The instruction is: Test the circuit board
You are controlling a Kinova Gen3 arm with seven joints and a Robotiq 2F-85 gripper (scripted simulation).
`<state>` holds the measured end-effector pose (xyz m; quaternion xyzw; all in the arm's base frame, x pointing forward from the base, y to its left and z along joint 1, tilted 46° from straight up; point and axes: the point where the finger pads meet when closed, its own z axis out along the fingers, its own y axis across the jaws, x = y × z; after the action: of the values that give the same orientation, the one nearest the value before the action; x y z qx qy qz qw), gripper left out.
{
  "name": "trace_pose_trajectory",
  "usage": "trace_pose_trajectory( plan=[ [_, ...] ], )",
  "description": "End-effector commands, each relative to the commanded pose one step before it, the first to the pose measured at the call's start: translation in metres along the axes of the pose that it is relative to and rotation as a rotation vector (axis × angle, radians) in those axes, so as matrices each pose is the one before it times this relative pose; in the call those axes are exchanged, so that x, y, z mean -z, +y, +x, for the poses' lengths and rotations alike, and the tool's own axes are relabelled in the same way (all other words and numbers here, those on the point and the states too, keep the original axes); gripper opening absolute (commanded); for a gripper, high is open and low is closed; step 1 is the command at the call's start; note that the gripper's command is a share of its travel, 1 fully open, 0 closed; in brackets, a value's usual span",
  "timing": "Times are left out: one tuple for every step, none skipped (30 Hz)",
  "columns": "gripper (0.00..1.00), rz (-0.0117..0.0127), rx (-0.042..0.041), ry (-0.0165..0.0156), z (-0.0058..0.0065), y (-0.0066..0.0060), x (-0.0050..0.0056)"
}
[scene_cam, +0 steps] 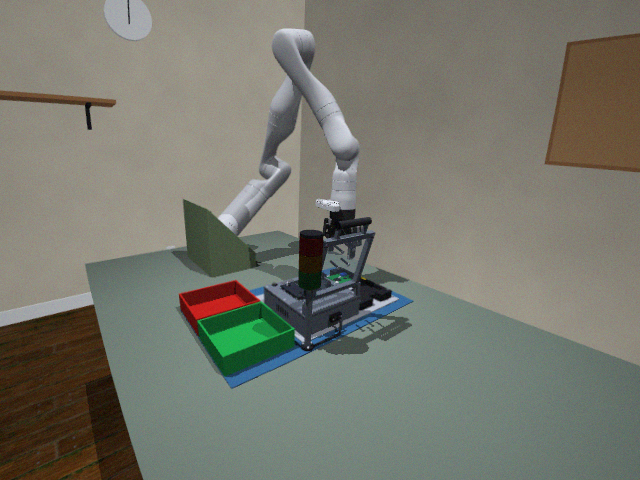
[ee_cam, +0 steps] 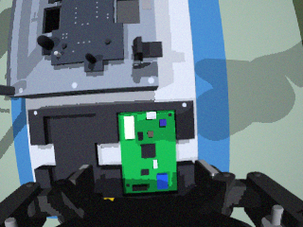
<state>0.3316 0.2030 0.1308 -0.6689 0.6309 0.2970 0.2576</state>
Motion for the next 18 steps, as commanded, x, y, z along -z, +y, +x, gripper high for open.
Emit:
trace_pose_trajectory(
  plan=[
    [1.00, -0.01606, 0.01185, -0.00008, -0.00409, 0.00419, -0.00760],
    [1.00, 0.00000, 0.00001, 0.00000, 0.00000, 0.00001, -0.00273],
    [1.00, 0.00000, -0.00001, 0.00000, 0.00000, 0.00000, -0.00253],
    [1.00, 0.00000, 0.00001, 0.00000, 0.00000, 0.00001, -0.00233],
    [1.00, 0.00000, -0.00001, 0.00000, 0.00000, -0.00001, -0.00213],
    [1.00, -0.00001, 0.00001, -0.00001, 0.00000, 0.00001, -0.00193],
    [1.00, 0.00000, -0.00001, 0.00000, 0.00000, -0.00001, -0.00175],
    [1.00, 0.00000, 0.00000, 0.00000, 0.00000, 0.00000, -0.00155],
    [1.00, 0.00000, 0.00001, 0.00000, 0.00000, 0.00001, -0.00137],
    [1.00, 0.00000, 0.00000, 0.00000, 0.00000, 0.00000, -0.00119],
    [1.00, 0.00000, -0.00001, 0.00000, 0.00000, -0.00001, -0.00102],
    [1.00, 0.00000, 0.00000, 0.00000, 0.00000, 0.00000, -0.00086],
    [1.00, 0.00000, 0.00000, 0.00000, 0.00000, 0.00000, -0.00071],
    [1.00, 0.00000, 0.00000, 0.00000, 0.00000, 0.00000, -0.00056],
    [1.00, 0.00000, 0.00000, 0.00000, 0.00000, 0.00000, -0.00043],
    [1.00, 0.00000, 0.00000, 0.00000, 0.00000, 0.00000, -0.00032],
    [1.00, 0.00000, 0.00000, 0.00000, 0.00000, 0.00000, 0.00000],
    [1.00, 0.00000, 0.00000, 0.00000, 0.00000, 0.00000, 0.00000]
  ],
)
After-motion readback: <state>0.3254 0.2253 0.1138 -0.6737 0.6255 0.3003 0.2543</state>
